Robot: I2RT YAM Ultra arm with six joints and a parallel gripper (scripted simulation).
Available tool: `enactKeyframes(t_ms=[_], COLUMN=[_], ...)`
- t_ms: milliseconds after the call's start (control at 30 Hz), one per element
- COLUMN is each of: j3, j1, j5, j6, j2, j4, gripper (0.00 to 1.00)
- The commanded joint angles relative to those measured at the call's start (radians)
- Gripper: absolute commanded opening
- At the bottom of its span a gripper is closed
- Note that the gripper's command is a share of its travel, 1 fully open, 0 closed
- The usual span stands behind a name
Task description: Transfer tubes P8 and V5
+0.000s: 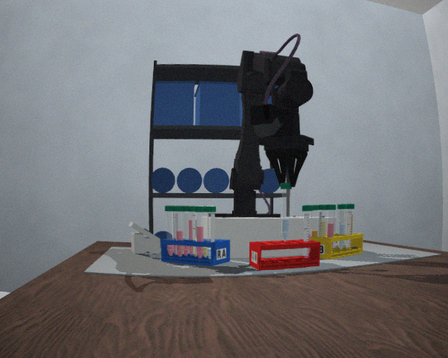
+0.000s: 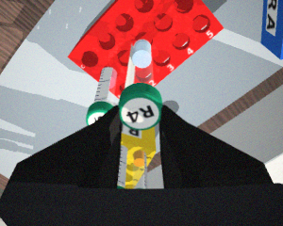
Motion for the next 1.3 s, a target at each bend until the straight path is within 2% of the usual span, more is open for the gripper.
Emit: enactKeyframes(t_ms=[0, 100, 167, 467, 900, 1000, 1067, 1267], j3=[-0.021, -0.006, -0.028, -0.029, -0.074, -0.054, -0.081, -0.092], j1=[-0.008, -0.008, -0.009, -0.005, 0.008, 0.008, 0.011, 0.008], j5=[0.004, 0.004, 0.004, 0.004, 0.004, 0.003, 0.004, 0.004], j6=[-0.004, -0.004, -0.004, -0.001, 0.008, 0.008, 0.008, 0.009], j2=[-0.017, -0.012, -0.007, -0.02, -0.029, -0.03, -0.029, -0.028], j4=[0.017, 0.022, 0.025, 0.04, 0.067, 0.069, 0.073, 0.085], gripper=[0.0, 0.0, 0.0, 0.0, 0.0, 0.0, 0.0, 0.0])
